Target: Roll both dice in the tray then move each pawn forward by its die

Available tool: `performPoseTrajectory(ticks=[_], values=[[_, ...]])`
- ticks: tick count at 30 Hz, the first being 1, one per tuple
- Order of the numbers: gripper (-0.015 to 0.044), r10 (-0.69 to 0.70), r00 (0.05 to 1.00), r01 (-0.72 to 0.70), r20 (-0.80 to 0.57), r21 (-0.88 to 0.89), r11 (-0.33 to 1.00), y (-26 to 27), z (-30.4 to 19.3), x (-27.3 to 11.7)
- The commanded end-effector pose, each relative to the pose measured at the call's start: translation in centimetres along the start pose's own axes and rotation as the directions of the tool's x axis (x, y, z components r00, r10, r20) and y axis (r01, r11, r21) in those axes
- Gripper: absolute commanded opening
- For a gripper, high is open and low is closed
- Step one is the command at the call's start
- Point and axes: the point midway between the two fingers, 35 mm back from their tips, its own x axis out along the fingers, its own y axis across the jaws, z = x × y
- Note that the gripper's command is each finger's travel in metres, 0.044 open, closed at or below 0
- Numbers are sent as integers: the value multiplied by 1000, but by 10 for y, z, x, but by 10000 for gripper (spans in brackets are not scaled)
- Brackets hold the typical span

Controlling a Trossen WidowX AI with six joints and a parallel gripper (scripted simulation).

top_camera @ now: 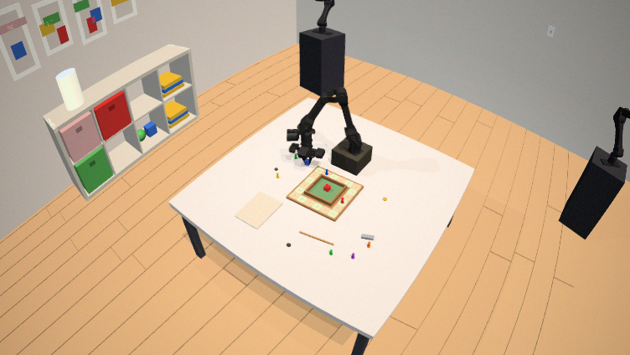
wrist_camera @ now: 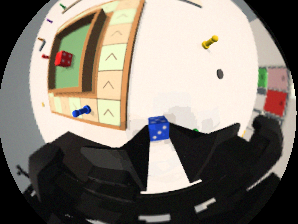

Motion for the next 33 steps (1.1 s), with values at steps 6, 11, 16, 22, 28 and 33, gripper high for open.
performPoseTrajectory(ticks=[6, 11, 16, 22, 28, 33], values=[[0, -18, 1000, 19, 6, -4, 1000, -6, 0, -57], [0, -18, 1000, 18, 6, -4, 1000, -1, -4, -90], [0, -18, 1000, 18, 5, -4, 1000, 4, -6, -106], [0, -18, 1000, 18, 7, 18, 1000, 8, 14, -104], [0, -16, 1000, 16, 8, 48, 999, 16, 40, -100], [0, -13, 1000, 13, 6, 74, 997, 25, 60, -97]])
